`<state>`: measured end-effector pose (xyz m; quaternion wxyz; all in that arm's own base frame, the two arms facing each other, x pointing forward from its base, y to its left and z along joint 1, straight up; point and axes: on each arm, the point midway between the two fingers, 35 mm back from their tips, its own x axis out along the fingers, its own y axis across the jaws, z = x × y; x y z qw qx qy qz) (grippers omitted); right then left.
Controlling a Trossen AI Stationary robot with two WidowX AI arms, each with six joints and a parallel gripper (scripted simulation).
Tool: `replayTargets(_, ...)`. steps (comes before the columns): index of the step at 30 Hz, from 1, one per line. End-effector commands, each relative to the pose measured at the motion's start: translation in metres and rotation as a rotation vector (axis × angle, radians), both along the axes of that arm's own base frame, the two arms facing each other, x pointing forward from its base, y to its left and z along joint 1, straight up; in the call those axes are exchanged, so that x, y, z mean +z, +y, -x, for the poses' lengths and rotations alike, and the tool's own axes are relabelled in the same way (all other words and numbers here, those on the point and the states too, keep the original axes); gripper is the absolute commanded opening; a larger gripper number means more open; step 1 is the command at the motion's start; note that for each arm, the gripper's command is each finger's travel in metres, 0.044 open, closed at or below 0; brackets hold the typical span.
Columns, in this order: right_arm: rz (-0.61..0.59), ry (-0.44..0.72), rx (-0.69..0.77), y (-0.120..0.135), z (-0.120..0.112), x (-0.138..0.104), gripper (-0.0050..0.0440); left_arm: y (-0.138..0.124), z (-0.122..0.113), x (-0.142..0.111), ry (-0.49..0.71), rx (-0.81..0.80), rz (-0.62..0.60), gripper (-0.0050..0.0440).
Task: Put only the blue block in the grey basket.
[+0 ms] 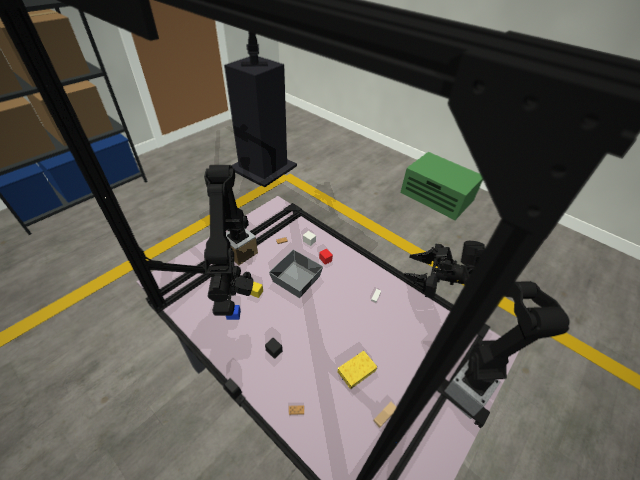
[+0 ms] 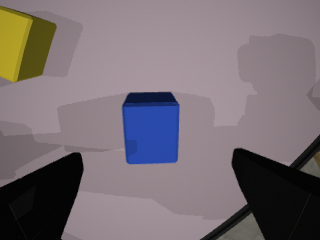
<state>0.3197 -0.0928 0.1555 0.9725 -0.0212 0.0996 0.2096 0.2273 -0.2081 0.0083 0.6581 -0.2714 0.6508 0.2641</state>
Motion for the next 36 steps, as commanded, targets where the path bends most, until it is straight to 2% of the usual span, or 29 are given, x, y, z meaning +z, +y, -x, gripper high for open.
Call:
replayTargets(1,0.000,-0.001,0.005,0.001,0.001,-0.001,0.0400,0.001,0.003,-0.003,0.013,0.003,-0.005,0.0400)
replayTargets(6,0.000,-0.001,0.005,0.001,0.001,-0.001,0.0400,0.001,0.003,-0.003,0.013,0.003,-0.005,0.0400)
replayTargets(10,0.000,-0.001,0.005,0.001,0.001,-0.001,0.0400,0.001,0.003,-0.018,0.013,0.003,-0.005,0.0400)
replayTargets(20,0.000,-0.001,0.005,0.001,0.001,-0.001,0.0400,0.001,0.003,-0.019,0.013,0.003,-0.005,0.0400)
replayTargets(36,0.000,-0.001,0.005,0.001,0.001,-0.001,0.0400,0.000,0.002,-0.042,0.013,0.002,-0.005,0.0400)
